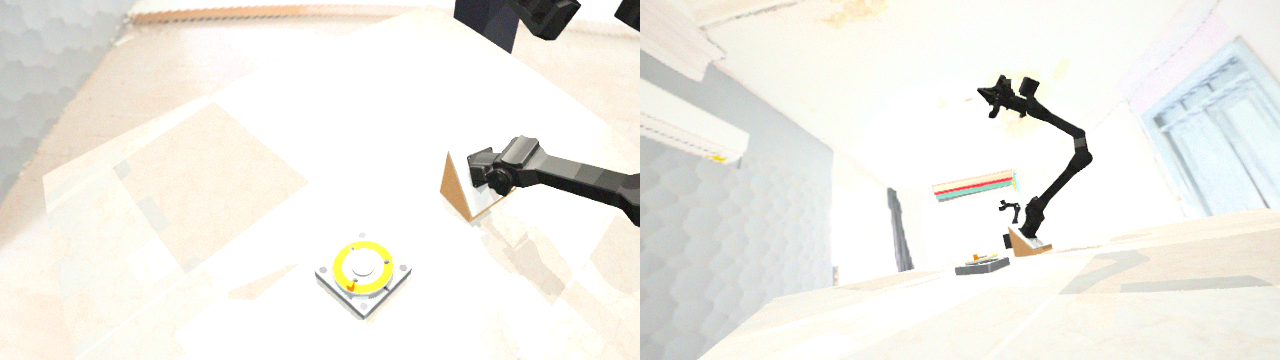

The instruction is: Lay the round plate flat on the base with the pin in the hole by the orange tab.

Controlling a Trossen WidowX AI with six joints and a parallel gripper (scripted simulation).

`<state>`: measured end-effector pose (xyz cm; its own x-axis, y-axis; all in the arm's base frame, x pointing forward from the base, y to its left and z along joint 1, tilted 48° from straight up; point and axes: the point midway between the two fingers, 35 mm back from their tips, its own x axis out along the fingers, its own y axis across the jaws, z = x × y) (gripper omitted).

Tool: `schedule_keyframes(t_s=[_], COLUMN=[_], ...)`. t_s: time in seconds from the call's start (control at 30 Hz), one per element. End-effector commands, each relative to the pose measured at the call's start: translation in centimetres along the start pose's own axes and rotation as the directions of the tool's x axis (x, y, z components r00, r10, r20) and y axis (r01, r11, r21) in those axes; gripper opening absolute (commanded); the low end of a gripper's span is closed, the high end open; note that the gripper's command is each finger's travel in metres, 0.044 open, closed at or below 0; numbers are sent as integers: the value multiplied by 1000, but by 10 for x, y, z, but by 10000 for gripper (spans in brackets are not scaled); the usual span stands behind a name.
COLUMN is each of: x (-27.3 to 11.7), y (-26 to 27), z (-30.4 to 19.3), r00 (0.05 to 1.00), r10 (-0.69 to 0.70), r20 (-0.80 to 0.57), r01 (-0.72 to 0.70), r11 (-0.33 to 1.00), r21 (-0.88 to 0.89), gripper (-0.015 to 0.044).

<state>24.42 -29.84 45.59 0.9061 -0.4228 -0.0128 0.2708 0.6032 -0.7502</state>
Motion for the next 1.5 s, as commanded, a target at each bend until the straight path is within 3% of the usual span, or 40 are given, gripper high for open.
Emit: schedule_keyframes(t_s=[0.0, 0.17, 0.33, 0.43, 0.63, 0.7, 0.8, 0.83, 1.47], x=[41, 74, 89, 85, 35, 24, -26, -37, -61], y=[61, 141, 265, 308, 445, 461, 518, 527, 573], z=[-17, -30, -35, -34, -22, -20, -12, -11, -6], r00=[978, 892, 648, 535, 49, -25, -316, -368, -386], r10=[208, 453, 761, 845, 998, 999, 948, 929, 922], r20=[-4, -5, 14, 22, 39, 39, 31, 29, 30], r01=[-203, -416, -625, -659, -603, -575, -427, -395, -383], r11=[959, 825, 521, 400, -1, -46, -172, -184, -190], r21=[198, 383, 581, 637, 798, 817, 888, 900, 904], gripper=[0, 0, 0, 0, 0, 0, 0, 0, 0])
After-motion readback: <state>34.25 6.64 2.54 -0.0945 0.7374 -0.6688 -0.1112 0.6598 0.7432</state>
